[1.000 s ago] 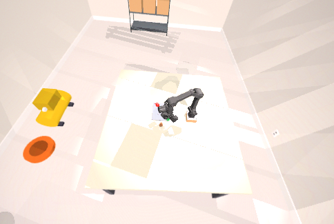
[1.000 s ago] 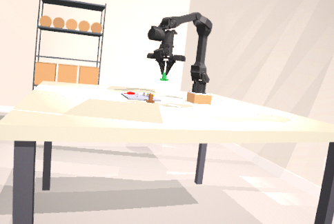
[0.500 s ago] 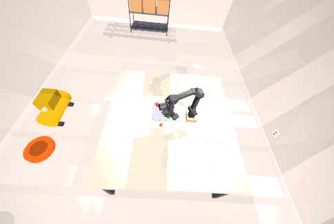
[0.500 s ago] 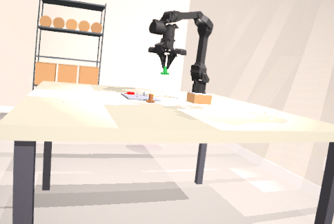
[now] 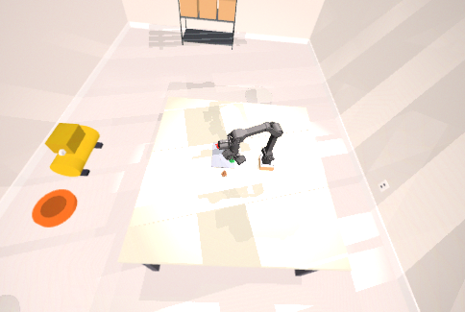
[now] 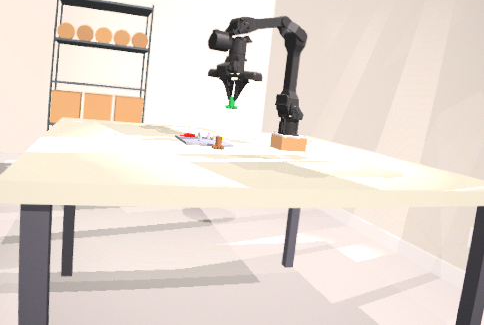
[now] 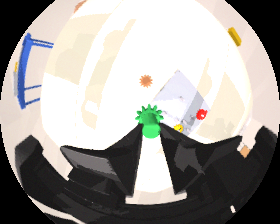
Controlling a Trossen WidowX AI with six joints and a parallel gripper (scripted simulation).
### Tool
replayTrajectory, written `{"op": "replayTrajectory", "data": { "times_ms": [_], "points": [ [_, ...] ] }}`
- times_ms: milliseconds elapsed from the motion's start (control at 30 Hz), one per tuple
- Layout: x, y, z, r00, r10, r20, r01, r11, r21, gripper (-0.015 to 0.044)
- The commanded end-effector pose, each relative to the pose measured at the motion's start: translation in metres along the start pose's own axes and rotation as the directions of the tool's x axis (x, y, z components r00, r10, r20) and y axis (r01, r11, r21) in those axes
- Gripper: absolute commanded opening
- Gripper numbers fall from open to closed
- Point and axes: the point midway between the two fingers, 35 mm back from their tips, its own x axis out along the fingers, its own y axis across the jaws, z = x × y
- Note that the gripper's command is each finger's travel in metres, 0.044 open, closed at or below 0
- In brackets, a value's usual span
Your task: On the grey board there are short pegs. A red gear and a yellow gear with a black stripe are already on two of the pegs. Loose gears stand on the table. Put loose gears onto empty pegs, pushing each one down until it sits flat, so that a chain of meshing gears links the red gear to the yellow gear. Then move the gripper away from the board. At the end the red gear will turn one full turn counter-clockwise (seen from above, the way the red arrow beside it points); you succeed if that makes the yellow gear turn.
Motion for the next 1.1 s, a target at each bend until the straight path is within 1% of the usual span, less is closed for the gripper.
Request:
{"op": "replayTrajectory", "data": {
  "times_ms": [0,1067],
  "points": [
    [0.005,-0.01,0.0,1.0,-0.003,-0.008,0.003,1.0,0.003,0.0],
    [0.034,-0.084,-0.015,1.0,-0.009,-0.008,0.009,1.0,-0.006,0.0]
  ]
}}
